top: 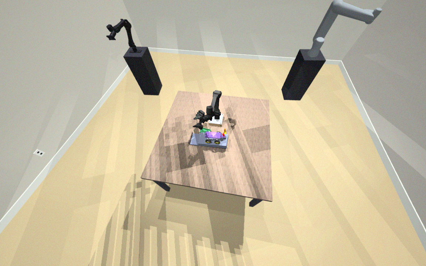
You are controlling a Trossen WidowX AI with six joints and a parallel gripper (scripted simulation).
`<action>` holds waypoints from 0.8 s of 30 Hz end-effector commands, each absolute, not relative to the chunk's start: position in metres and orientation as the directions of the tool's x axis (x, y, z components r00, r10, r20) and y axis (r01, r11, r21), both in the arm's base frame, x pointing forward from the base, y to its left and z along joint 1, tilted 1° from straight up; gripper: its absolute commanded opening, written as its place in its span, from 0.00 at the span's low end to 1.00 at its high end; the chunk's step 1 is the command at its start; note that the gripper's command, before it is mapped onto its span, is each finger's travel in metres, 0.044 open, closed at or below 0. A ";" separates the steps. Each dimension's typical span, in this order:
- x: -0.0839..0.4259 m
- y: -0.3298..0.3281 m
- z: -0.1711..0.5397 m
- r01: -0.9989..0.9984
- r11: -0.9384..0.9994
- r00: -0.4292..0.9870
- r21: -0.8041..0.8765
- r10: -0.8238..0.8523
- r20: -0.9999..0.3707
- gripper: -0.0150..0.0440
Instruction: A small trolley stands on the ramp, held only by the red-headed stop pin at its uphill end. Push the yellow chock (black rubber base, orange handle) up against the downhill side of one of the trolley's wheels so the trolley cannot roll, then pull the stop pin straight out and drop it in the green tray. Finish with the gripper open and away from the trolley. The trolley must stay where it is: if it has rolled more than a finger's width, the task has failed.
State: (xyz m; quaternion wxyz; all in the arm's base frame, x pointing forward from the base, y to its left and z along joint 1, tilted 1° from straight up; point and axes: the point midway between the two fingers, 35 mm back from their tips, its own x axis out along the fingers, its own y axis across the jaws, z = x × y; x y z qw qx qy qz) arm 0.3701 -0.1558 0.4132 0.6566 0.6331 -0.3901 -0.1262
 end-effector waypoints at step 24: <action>0.376 0.065 0.218 0.560 0.062 0.828 0.826 0.001 -0.561 0.58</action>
